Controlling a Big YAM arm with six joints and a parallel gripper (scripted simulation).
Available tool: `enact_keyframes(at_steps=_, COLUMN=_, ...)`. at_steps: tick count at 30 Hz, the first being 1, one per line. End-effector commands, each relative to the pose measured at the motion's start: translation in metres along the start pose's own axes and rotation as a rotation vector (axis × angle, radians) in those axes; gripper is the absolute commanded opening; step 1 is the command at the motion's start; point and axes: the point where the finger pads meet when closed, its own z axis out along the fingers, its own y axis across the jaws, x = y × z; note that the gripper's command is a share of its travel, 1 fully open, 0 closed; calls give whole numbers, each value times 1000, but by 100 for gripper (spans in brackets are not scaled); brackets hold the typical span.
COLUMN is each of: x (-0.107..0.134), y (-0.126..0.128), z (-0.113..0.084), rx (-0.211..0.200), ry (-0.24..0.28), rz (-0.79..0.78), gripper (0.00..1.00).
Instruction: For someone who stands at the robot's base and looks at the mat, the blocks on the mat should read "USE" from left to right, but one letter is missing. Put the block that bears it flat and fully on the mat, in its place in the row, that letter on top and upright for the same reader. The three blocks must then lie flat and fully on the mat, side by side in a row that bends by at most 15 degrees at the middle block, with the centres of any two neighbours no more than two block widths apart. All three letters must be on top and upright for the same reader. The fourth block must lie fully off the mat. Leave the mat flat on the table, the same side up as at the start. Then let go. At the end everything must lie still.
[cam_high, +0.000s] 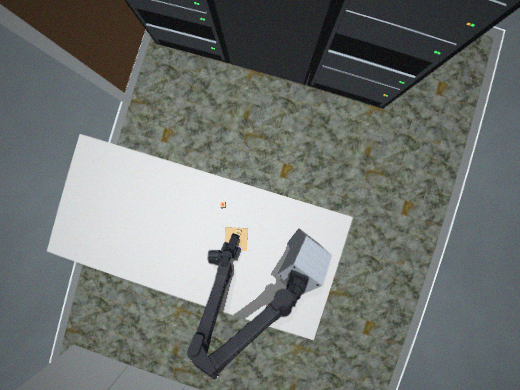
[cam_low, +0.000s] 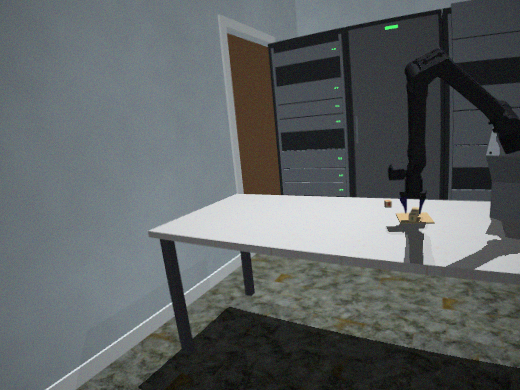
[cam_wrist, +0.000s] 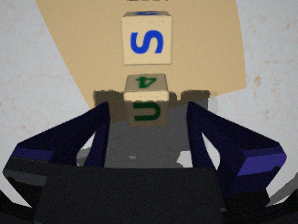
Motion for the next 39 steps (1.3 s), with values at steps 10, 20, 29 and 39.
enact_keyframes(at_steps=10, x=-1, y=4, z=-26, rx=-18, ry=-3, rz=-7, gripper=57)
enact_keyframes(at_steps=20, x=0, y=3, z=-28, rx=-18, ry=-2, rz=-9, gripper=57)
enact_keyframes(at_steps=29, x=-2, y=5, z=-30, rx=-21, ry=-3, rz=-6, gripper=57)
enact_keyframes(at_steps=39, x=-2, y=5, z=-48, rx=-22, ry=-2, rz=-6, gripper=57)
